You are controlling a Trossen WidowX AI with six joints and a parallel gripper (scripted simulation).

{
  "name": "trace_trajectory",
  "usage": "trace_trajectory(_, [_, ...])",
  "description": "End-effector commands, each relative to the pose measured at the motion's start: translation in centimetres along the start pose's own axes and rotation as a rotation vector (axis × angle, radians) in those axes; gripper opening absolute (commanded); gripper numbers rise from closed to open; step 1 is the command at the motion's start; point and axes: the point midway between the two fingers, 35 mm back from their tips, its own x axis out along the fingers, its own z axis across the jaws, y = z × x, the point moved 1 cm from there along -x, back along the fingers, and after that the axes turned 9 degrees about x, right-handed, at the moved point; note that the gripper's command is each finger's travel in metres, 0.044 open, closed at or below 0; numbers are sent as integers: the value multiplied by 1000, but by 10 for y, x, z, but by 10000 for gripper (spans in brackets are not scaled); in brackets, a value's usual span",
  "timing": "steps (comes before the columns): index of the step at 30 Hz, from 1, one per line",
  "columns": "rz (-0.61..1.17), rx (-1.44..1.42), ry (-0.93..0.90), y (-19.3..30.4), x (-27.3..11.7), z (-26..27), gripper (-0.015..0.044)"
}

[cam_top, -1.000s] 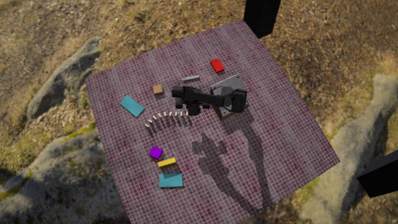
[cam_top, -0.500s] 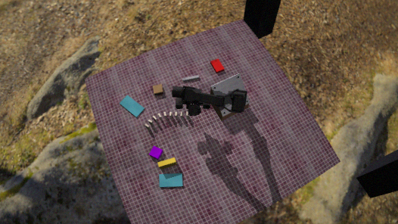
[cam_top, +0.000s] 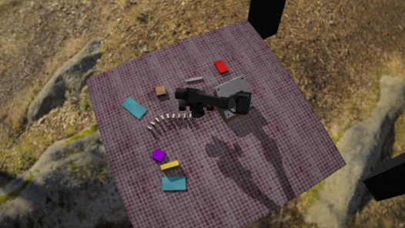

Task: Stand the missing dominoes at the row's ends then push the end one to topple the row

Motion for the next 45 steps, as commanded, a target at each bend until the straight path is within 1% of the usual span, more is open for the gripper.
trace_trajectory(1, [-4, -4, 1, -1, 0, 0, 0])
trace_trajectory(7, [-4, -4, 1, -1, 3, 0, 0])
trace_trajectory(9, [-3, -4, 2, -1, 24, -3, 0])
trace_trajectory(12, [-6, -5, 0, -2, 71, -1, 0])
trace_trajectory(14, [-7, -5, -1, -2, 81, 1, 0])
trace_trajectory(19, [-7, -5, -1, -2, 81, 0, 0])
trace_trajectory(42, [-8, -7, 1, -9, 80, -37, 0])
trace_trajectory(43, [-8, 1, 1, -7, 78, -31, 0])
trace_trajectory(45, [-37, 41, 16, -8, 58, -36, 0])
